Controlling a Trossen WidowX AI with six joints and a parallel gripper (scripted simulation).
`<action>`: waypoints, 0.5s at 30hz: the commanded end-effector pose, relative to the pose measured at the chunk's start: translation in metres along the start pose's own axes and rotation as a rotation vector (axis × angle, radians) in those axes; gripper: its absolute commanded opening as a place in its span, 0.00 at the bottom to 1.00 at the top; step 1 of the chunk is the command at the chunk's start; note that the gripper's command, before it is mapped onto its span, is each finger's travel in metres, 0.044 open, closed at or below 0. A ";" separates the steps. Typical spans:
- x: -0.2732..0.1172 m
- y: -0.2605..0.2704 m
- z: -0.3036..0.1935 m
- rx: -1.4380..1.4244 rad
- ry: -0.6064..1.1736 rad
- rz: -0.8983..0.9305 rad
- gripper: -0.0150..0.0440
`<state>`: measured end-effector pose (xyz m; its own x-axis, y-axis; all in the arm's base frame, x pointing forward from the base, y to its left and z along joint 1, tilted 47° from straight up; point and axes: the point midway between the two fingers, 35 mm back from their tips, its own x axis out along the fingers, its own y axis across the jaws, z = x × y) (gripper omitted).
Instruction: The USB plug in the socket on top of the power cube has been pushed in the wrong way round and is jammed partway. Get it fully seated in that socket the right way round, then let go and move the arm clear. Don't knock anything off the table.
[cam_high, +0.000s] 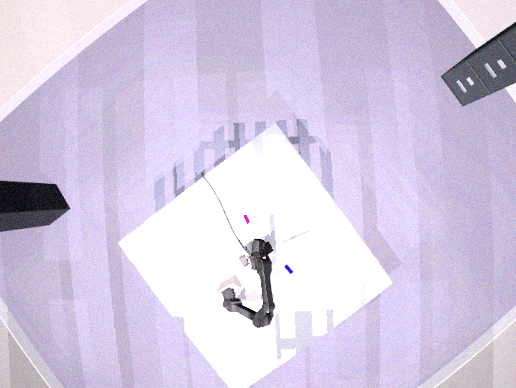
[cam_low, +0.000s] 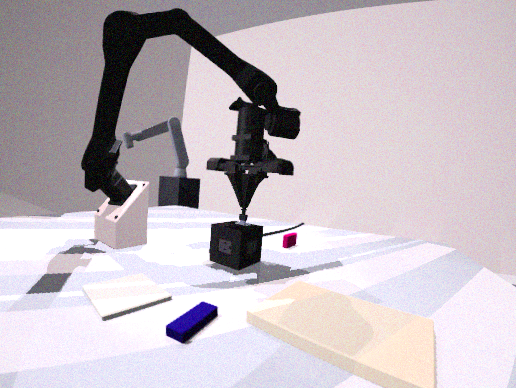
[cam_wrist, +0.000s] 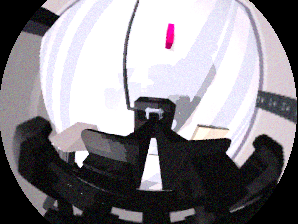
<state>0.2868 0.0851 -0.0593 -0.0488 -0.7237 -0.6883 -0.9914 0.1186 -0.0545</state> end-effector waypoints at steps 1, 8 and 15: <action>0.001 -0.001 0.000 -0.003 0.001 -0.004 0.25; 0.002 -0.001 0.000 -0.003 0.001 -0.004 0.25; 0.002 -0.001 0.000 -0.003 0.001 -0.004 0.25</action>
<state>0.2867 0.0838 -0.0606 -0.0487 -0.7238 -0.6883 -0.9914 0.1186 -0.0545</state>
